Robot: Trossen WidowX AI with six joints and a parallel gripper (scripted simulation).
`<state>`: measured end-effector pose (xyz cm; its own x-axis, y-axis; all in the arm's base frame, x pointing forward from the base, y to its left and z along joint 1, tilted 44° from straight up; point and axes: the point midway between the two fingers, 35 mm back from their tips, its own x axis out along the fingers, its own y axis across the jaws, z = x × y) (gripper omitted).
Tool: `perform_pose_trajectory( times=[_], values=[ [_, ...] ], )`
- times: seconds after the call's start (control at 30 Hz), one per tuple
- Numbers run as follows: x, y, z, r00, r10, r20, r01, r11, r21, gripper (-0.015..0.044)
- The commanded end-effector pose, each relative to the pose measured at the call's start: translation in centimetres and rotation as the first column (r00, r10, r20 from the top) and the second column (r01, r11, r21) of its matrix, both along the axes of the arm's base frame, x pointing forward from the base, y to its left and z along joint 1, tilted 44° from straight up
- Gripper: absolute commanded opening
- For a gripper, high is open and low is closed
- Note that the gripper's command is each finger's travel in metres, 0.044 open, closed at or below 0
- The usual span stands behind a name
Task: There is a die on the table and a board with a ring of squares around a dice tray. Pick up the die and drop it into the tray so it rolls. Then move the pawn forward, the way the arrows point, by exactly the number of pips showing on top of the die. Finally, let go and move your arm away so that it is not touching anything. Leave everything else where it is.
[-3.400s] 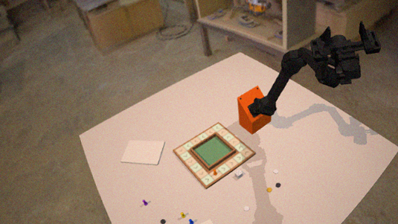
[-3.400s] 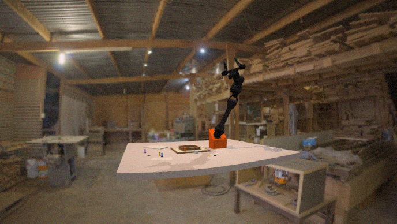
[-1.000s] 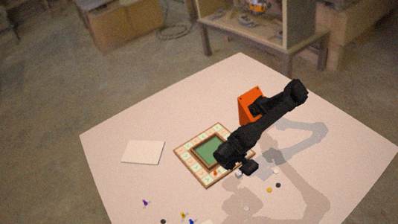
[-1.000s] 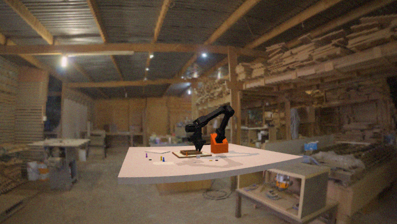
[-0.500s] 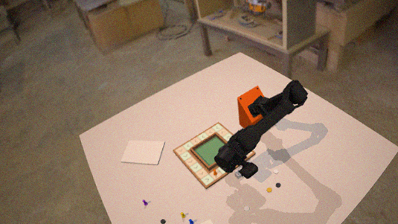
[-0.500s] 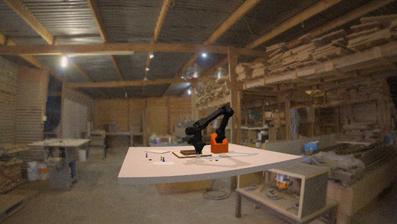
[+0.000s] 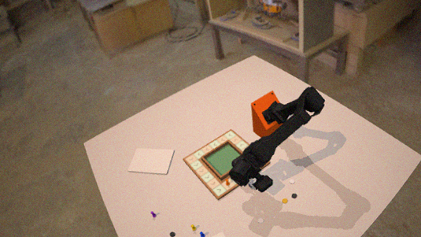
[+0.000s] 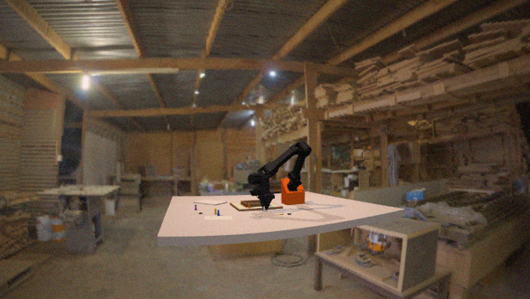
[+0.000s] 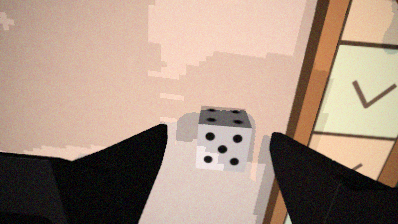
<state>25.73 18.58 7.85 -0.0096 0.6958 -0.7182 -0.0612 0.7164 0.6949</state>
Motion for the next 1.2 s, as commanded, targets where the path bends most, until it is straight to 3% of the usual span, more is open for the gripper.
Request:
perform_pose_trajectory(
  times=[0.0,0.17,0.4,0.5,1.17],
  values=[
    [-0.1,0.2,-0.5,1.000,-0.005,-0.008,0.005,1.000,-0.004,0.0249],
    [-0.1,0.2,-0.5,1.000,-0.005,-0.008,0.005,1.000,-0.004,0.0118],
    [-0.1,0.2,-0.5,1.000,-0.005,-0.008,0.005,1.000,-0.004,0.0071],
    [0.0,-0.1,-0.2,1.000,-0.005,-0.008,0.005,1.000,-0.006,0.0000],
    [0.5,-8.3,8.2,1.000,-0.005,-0.009,0.005,1.000,-0.010,0.0000]
  ],
)
